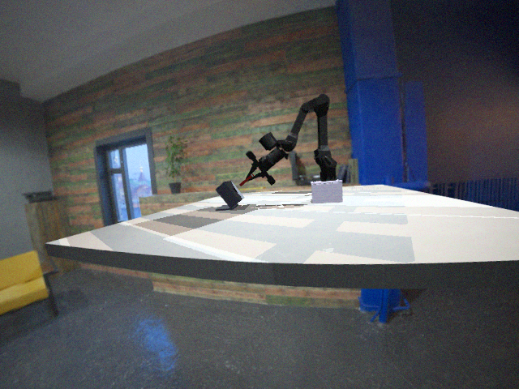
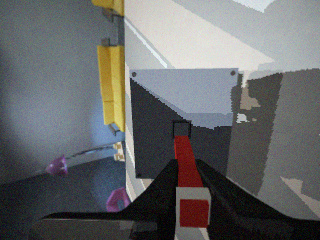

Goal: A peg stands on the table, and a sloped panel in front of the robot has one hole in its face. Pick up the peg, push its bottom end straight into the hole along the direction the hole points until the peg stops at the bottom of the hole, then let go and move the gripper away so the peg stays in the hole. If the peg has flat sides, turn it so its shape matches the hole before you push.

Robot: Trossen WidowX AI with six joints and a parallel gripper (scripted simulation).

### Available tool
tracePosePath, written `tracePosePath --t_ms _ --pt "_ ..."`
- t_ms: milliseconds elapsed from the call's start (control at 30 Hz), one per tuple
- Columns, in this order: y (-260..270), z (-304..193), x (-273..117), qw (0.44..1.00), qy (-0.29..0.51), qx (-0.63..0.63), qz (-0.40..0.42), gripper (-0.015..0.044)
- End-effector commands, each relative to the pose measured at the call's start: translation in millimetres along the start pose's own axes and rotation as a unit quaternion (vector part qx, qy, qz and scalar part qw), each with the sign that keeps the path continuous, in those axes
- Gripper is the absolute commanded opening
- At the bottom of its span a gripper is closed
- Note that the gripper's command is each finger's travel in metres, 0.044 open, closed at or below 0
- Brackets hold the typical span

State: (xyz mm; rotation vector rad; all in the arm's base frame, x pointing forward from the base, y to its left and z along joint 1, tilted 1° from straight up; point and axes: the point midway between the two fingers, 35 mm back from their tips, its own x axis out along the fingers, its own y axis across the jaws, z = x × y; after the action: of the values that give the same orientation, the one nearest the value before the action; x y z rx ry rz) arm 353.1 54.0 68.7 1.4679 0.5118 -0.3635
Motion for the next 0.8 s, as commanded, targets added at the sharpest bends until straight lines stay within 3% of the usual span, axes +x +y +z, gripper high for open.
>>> tracePosePath --t_ms 0,767 --pt "-2 0 3 1.0 0.001 0.004 0.001 0.0" --pt "-2 1 23 1.0 -0.001 0.004 0.002 0.0"
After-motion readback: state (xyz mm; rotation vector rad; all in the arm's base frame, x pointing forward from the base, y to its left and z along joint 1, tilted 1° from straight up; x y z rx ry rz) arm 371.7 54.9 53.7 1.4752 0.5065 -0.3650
